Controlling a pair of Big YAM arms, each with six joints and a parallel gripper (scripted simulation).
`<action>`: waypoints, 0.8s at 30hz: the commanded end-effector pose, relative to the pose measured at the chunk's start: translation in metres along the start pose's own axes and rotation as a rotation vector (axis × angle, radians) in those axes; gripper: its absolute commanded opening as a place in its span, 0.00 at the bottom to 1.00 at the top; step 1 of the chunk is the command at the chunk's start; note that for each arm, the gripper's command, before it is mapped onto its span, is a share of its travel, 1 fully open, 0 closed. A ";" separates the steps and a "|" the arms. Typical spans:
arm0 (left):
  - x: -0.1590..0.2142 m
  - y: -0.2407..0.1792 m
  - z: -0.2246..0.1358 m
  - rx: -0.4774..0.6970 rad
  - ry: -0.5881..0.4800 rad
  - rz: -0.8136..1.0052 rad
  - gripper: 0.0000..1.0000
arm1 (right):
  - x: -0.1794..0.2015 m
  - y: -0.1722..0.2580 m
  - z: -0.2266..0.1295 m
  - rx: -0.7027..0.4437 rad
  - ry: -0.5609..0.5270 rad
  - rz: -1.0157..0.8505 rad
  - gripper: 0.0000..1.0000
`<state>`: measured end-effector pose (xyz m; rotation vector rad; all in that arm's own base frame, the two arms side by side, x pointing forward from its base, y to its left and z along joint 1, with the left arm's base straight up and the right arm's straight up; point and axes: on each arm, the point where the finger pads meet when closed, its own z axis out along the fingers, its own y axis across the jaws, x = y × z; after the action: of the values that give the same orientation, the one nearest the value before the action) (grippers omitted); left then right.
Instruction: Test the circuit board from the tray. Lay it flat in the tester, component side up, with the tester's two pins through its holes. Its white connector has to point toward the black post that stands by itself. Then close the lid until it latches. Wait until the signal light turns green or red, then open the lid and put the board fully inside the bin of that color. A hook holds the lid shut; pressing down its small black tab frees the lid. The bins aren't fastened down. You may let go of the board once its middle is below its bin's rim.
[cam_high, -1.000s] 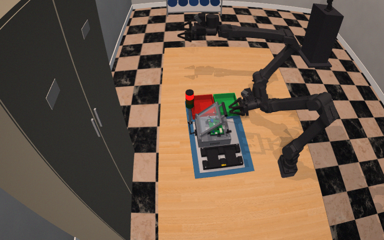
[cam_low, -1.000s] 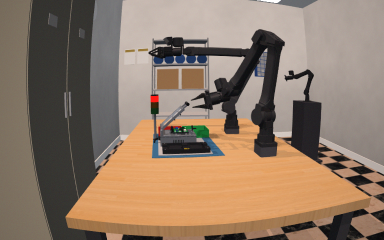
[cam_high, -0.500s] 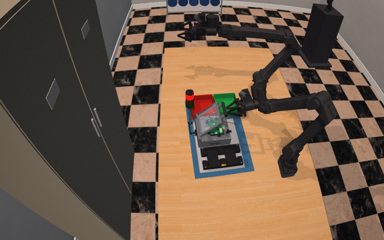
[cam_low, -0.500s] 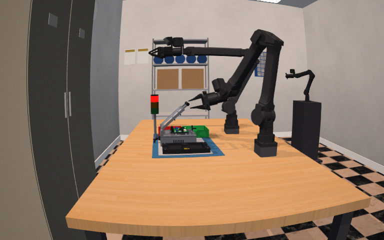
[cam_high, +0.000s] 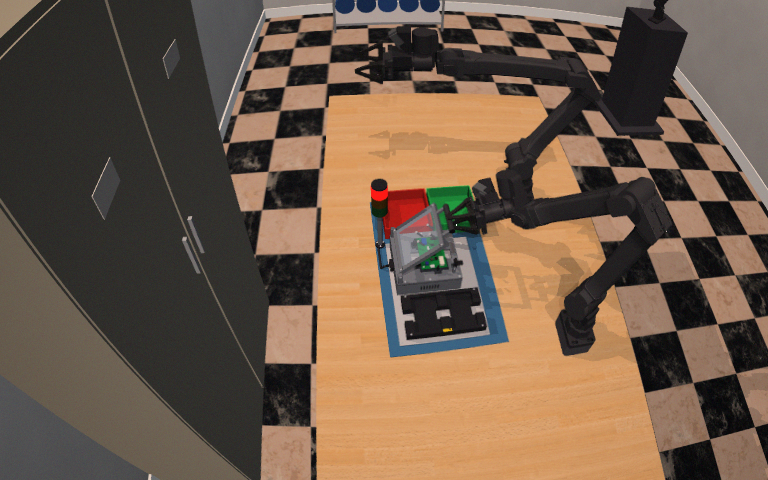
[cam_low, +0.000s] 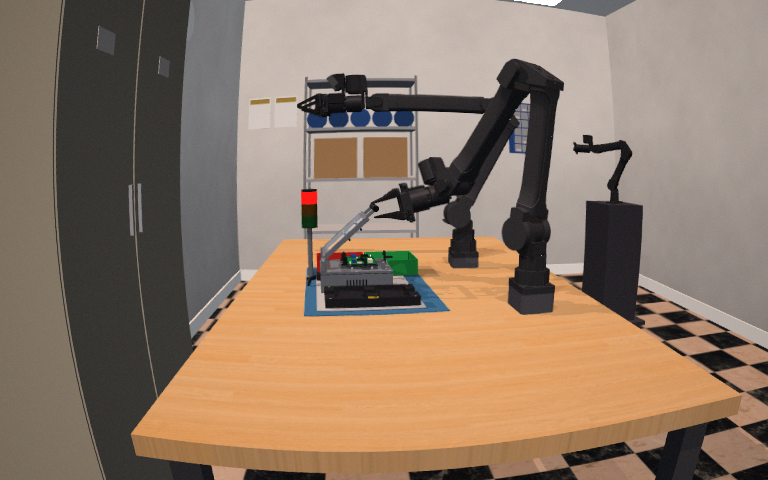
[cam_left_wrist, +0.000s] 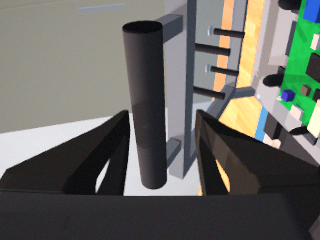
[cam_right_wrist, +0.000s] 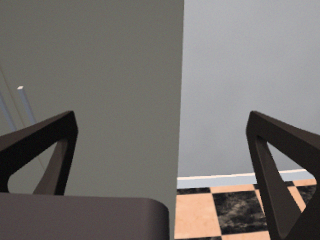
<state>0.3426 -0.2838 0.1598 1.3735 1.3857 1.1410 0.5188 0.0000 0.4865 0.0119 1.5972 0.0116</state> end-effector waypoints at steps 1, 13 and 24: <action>-0.019 0.023 0.005 -0.032 -0.015 -0.043 0.38 | -0.012 0.000 -0.001 0.000 -0.037 -0.015 1.00; -0.009 0.024 -0.001 -0.033 -0.016 -0.050 0.26 | -0.012 0.000 -0.001 0.000 -0.037 -0.015 1.00; -0.006 0.022 -0.002 -0.031 -0.014 -0.045 0.13 | -0.012 0.000 -0.001 0.000 -0.037 -0.015 1.00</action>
<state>0.3430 -0.2843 0.1647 1.3585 1.3840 1.1322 0.5188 0.0000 0.4865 0.0119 1.5972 0.0116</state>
